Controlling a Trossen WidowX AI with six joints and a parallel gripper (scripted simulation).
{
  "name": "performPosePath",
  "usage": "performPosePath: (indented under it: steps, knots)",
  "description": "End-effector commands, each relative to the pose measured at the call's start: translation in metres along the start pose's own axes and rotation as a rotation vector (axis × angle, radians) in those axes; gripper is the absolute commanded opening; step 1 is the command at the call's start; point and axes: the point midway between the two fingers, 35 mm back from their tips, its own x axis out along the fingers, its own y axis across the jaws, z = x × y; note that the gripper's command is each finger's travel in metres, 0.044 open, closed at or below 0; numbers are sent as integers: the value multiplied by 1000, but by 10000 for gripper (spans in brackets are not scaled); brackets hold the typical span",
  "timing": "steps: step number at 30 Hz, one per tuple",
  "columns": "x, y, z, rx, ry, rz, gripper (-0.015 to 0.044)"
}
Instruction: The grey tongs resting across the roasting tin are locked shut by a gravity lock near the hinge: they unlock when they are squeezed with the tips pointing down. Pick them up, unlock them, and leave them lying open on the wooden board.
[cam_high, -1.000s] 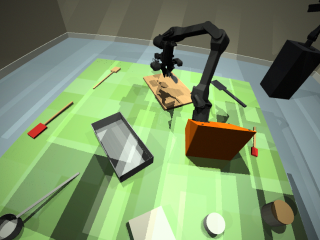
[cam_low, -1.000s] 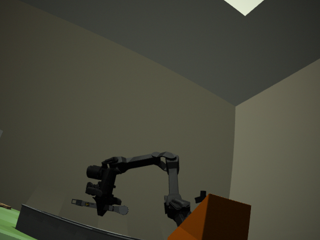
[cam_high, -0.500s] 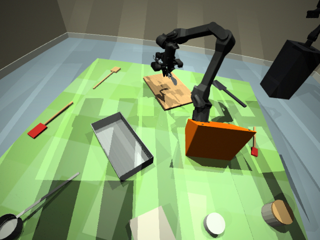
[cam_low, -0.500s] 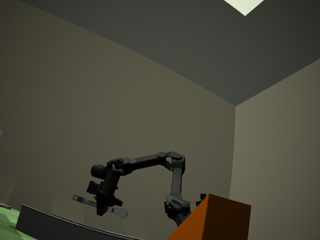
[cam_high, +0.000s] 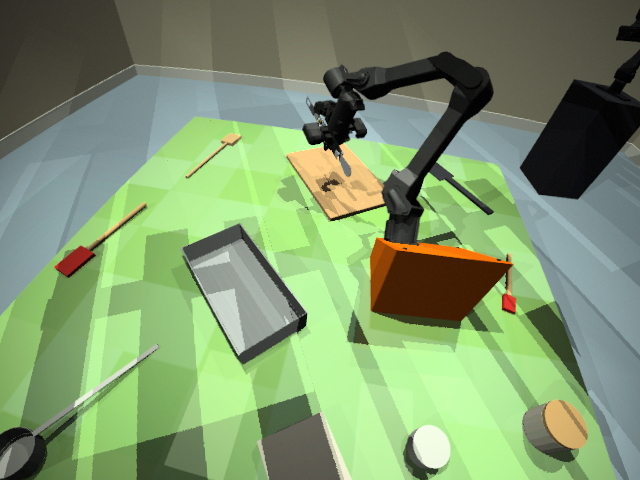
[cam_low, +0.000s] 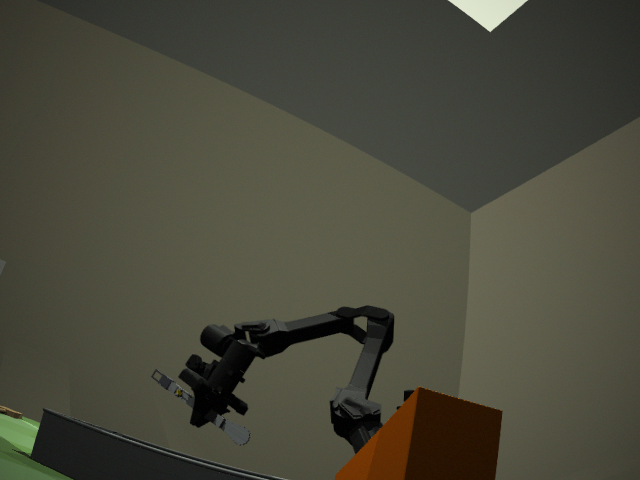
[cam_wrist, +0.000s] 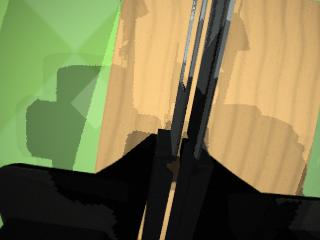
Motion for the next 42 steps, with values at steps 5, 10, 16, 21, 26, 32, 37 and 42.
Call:
performPosePath:
  steps: [5, 10, 16, 21, 26, 32, 37, 42]
  knots:
    - [-8, 0, 2, -7, -141, 3, -150]
    - [-13, 0, 0, -10, -227, -1, -150]
    - [-20, -1, -2, -12, -329, -10, -150]
    - [-26, -2, -5, -11, -412, -23, -150]
    - [-33, -4, -10, -9, -494, -39, -150]
    - [-40, -6, -16, -5, -581, -61, -150]
    - [-41, -6, -16, -5, -584, -61, -150]
    - [-41, -6, -16, -5, -584, -61, -150]
